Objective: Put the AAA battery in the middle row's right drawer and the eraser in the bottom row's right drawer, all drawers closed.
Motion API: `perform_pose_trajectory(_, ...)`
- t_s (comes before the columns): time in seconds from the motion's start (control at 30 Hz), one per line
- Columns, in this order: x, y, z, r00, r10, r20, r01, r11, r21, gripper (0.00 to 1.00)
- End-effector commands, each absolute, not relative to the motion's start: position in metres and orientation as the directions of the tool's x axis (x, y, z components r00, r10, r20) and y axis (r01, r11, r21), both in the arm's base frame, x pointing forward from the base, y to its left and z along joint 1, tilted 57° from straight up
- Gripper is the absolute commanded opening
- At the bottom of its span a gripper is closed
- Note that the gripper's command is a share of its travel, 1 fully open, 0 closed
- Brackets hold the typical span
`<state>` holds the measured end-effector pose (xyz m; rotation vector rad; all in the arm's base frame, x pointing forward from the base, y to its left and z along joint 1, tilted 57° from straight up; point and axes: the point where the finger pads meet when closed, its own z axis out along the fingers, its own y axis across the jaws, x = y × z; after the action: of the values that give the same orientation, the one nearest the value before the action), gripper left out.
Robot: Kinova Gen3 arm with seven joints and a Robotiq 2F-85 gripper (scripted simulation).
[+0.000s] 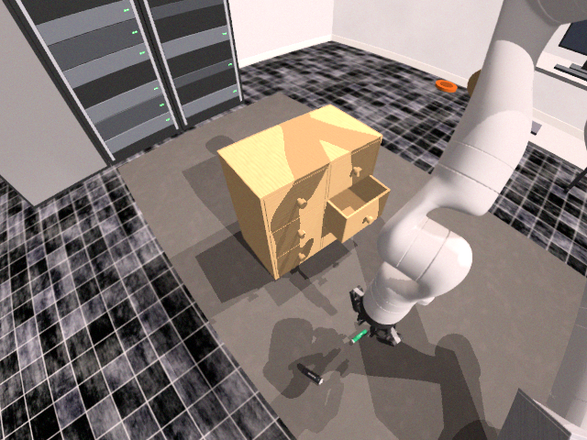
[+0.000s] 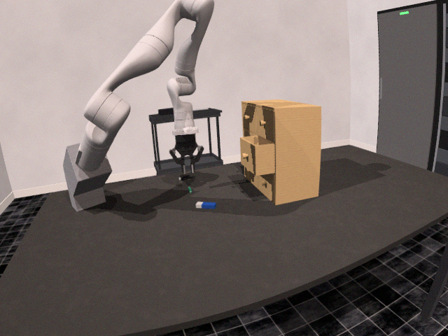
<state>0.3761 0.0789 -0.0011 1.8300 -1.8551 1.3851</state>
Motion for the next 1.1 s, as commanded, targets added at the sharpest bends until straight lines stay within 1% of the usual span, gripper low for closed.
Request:
perform_pose_trajectory(0.0,0.378,0.08,-0.004,-0.206,-0.685,0.699,-0.865,-0.207,-0.458,0.24)
perform_pose_trajectory(0.7,0.378,0.079,-0.004,-0.206,-0.685,0.699,-0.865,-0.207,-0.458,0.24)
perform_pose_trajectory(1.07,0.386,0.064,-0.015,-0.205,-0.683,0.701,-0.866,-0.208,-0.455,0.24)
